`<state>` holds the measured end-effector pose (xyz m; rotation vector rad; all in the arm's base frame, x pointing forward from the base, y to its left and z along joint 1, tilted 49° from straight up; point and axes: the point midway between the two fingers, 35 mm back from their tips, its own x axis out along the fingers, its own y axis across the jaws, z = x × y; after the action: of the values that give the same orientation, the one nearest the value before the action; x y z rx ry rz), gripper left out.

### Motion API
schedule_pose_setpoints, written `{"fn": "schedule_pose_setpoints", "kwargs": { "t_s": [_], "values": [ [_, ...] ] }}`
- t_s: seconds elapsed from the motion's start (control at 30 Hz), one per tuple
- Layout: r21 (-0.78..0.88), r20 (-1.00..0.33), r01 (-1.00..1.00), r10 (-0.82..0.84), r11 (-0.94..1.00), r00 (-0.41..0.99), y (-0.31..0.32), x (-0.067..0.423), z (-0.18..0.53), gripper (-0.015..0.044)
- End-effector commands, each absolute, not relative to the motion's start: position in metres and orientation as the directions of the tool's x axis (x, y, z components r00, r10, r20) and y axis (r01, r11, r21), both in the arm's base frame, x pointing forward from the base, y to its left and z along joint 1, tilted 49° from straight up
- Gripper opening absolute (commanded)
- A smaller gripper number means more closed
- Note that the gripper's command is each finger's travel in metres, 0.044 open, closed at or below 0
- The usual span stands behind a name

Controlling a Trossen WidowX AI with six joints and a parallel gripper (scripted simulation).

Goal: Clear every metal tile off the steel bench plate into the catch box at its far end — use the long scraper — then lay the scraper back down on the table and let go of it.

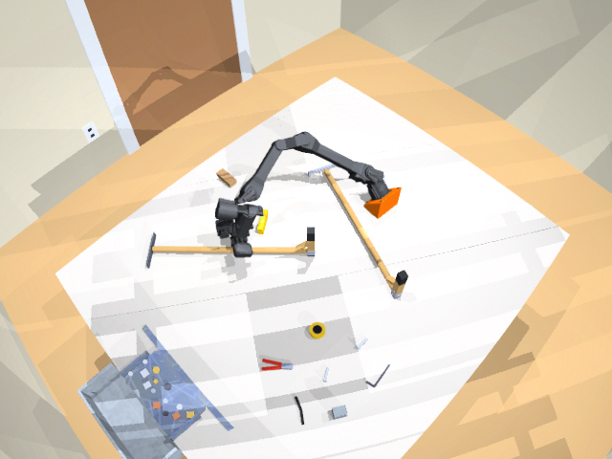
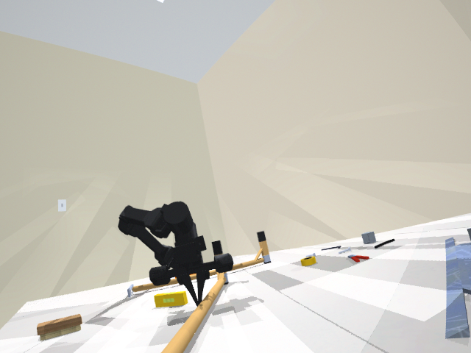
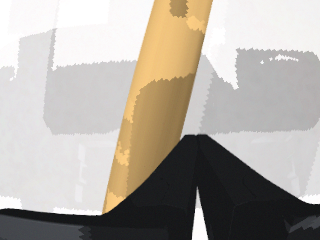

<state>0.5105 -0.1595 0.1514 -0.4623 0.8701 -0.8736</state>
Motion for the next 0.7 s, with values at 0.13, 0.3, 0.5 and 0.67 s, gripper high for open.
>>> {"fn": "schedule_pose_setpoints", "kwargs": {
  "t_s": [0.13, 0.3, 0.5, 0.67],
  "values": [
    [-0.666, -0.467, 0.470, -0.815, 0.580, 0.344, -0.156, 0.518, 0.145, 0.0000],
    [-0.666, -0.467, 0.470, -0.815, 0.580, 0.344, -0.153, 0.521, 0.142, 0.0000],
    [-0.665, -0.467, 0.470, -0.815, 0.580, 0.344, -0.151, 0.525, 0.138, 0.0000],
    [-0.665, -0.467, 0.470, -0.815, 0.580, 0.344, -0.148, 0.528, 0.136, 0.0000]
  ]
}}
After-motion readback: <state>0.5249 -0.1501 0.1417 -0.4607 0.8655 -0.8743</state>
